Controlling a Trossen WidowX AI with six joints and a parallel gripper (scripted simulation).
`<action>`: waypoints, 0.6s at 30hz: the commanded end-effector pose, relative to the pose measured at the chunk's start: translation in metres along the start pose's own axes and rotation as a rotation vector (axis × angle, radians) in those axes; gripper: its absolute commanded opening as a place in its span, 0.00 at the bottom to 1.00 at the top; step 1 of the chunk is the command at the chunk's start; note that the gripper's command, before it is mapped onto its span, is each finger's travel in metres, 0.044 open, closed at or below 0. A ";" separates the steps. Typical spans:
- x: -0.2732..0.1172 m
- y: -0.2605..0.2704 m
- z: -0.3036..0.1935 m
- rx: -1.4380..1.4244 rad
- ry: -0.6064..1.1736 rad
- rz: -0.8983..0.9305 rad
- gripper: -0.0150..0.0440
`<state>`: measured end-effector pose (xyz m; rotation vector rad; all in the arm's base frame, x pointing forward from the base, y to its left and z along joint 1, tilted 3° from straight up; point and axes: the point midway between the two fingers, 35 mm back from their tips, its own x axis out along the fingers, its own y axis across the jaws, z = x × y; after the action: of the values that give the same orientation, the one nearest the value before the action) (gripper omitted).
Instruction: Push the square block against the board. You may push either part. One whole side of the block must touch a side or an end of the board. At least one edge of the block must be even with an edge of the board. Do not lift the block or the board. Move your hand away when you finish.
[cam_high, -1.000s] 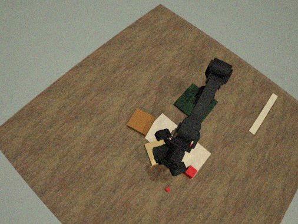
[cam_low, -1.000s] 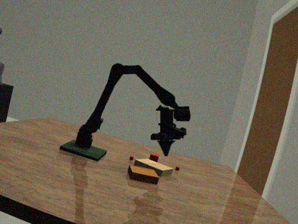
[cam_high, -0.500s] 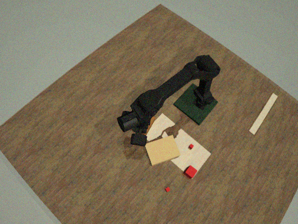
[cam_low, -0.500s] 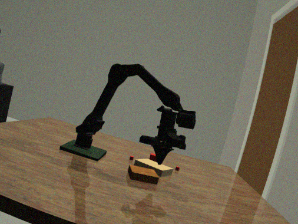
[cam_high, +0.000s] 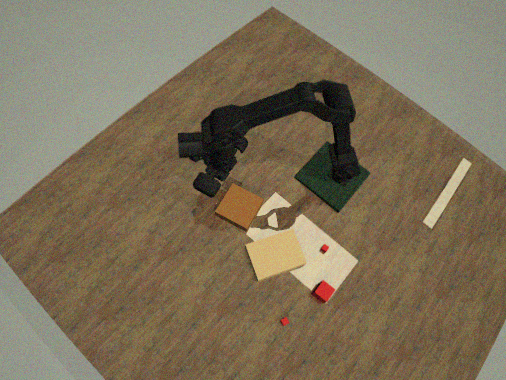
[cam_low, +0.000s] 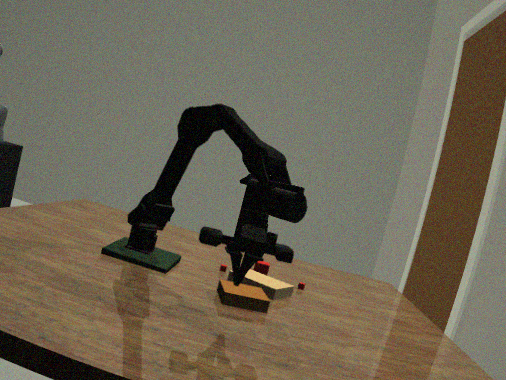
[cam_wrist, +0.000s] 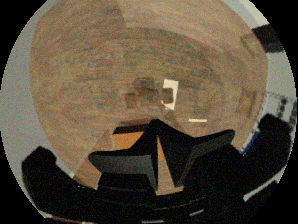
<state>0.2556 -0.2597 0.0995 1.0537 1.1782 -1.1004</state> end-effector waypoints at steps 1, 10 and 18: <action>0.037 0.002 -0.004 -0.011 0.019 -0.003 0.25; 0.048 0.002 -0.007 -0.010 0.020 -0.003 0.25; 0.048 0.003 -0.017 -0.010 0.020 -0.003 0.25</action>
<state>0.2602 -0.2509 0.0494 1.0550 1.2054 -1.0872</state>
